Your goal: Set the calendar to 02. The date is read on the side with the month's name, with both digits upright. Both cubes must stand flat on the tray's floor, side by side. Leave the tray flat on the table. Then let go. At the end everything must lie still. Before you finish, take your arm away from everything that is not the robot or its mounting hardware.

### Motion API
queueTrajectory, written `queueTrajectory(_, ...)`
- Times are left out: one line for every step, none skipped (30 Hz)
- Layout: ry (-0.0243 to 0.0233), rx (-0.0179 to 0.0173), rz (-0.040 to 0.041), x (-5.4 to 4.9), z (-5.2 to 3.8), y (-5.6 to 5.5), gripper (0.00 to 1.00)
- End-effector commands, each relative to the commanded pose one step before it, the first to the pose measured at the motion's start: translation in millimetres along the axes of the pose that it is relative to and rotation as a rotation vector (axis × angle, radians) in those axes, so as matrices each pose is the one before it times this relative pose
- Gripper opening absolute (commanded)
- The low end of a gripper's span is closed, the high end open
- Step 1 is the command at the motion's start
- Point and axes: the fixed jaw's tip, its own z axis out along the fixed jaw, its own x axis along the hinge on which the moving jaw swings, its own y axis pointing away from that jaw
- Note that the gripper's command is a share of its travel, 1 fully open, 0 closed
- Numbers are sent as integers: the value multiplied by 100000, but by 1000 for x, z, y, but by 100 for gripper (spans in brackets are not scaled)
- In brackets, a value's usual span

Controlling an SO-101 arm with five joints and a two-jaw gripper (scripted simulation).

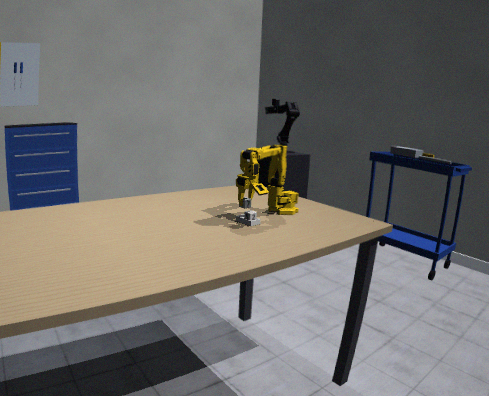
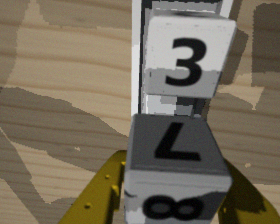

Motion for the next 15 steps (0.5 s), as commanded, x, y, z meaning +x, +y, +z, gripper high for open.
queueTrajectory(-607, 5040, -2397, -5211, -8144, -5808, 0)
queueTrajectory(0, 0, -13, -19, 0, 0, 0)
queueTrajectory(0, 0, 0, 0, 0, 0, 0)
queueTrajectory(0, 0, 0, 0, 0, 0, 0)
queueTrajectory(-191, 2131, -1116, -284, -5030, -2602, 0)
queueTrajectory(0, 0, 0, 0, 0, 0, 0)
queueTrajectory(0, 0, 0, 0, 0, 0, 0)
queueTrajectory(0, 0, 0, 0, 0, 0, 0)
queueTrajectory(0, 0, 0, 0, 0, 0, 0)
queueTrajectory(0, 0, 0, 0, 0, 0, 0)
queueTrajectory(0, 0, 0, 0, 0, 0, 0)
queueTrajectory(0, 0, 0, 0, 0, 0, 0)
queueTrajectory(0, 0, 0, 0, 0, 0, 0)
queueTrajectory(0, 0, 0, 0, 0, 0, 0)
queueTrajectory(0, 0, 0, 0, 0, 0, 0)
